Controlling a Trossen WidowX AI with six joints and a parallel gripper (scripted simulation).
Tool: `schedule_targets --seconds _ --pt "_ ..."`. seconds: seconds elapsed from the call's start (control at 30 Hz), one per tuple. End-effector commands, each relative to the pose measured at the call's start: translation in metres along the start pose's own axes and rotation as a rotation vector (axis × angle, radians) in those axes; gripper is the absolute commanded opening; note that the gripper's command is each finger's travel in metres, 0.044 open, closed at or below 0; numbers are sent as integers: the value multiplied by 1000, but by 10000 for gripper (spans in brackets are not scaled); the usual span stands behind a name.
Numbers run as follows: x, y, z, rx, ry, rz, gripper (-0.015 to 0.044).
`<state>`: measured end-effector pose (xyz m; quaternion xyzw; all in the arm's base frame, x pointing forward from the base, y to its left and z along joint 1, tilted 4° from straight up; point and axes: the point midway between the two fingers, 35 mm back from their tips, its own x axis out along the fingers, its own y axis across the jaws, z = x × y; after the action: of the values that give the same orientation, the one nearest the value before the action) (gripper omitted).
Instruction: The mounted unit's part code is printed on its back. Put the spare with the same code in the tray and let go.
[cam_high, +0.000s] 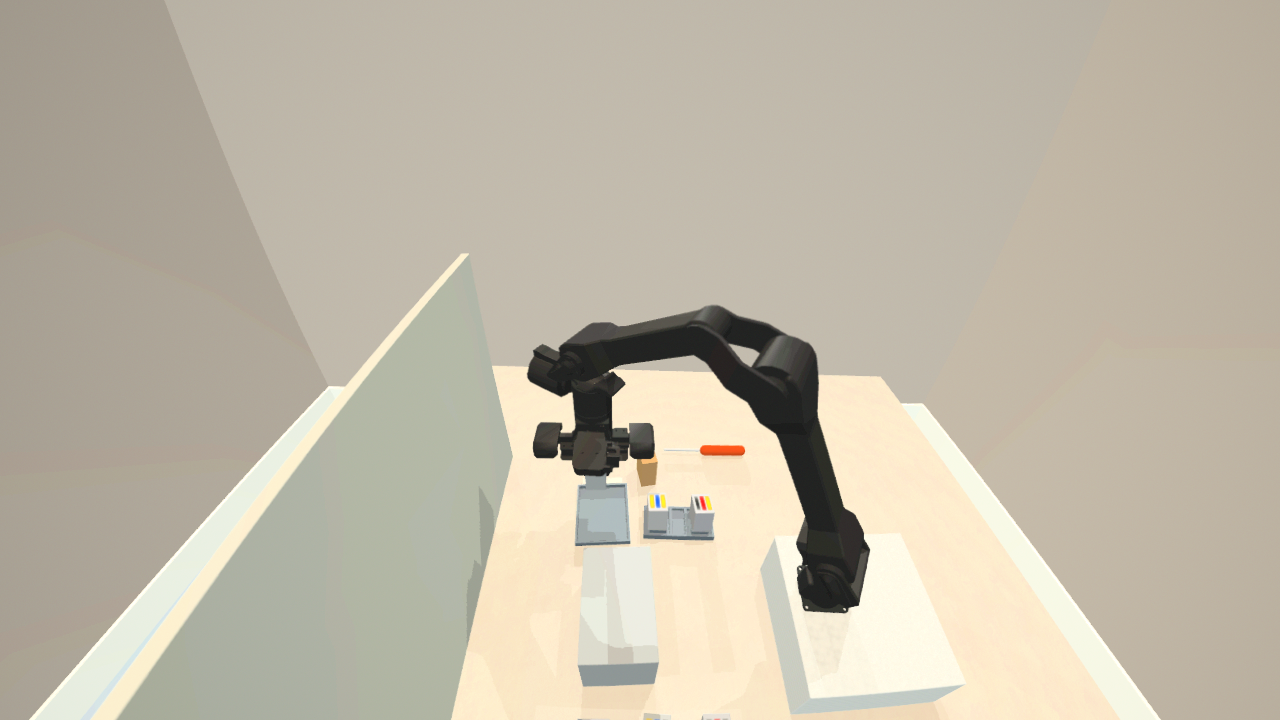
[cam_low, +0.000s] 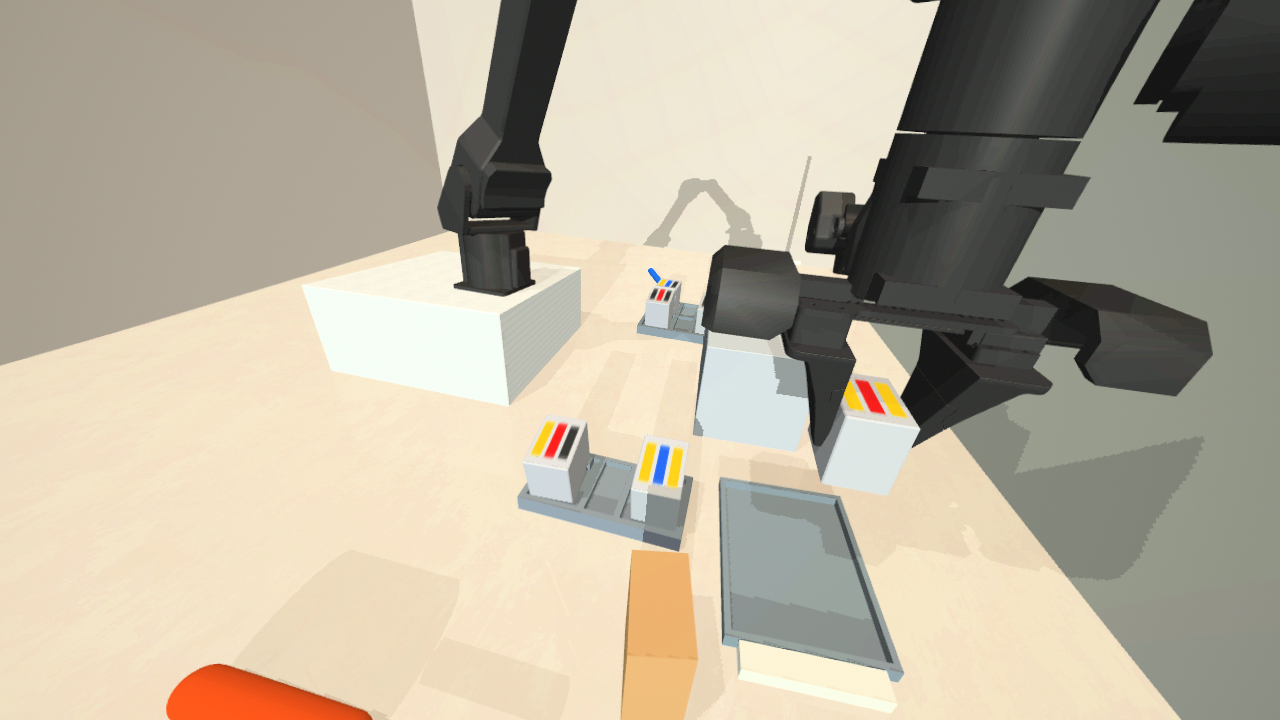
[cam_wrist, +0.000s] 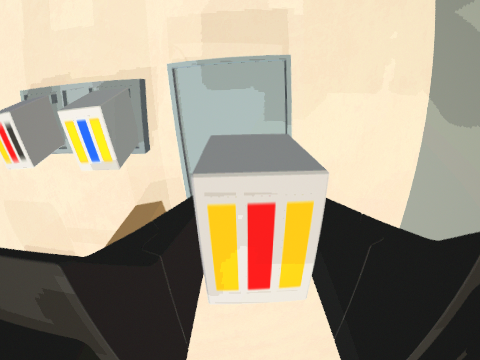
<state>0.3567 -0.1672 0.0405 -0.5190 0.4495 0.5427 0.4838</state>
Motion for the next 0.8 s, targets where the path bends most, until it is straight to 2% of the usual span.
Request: schedule_targets --seconds 0.0,0.77 --pt "6 0 0 2 4 2 0" --pt "31 1 0 2 3 2 0"
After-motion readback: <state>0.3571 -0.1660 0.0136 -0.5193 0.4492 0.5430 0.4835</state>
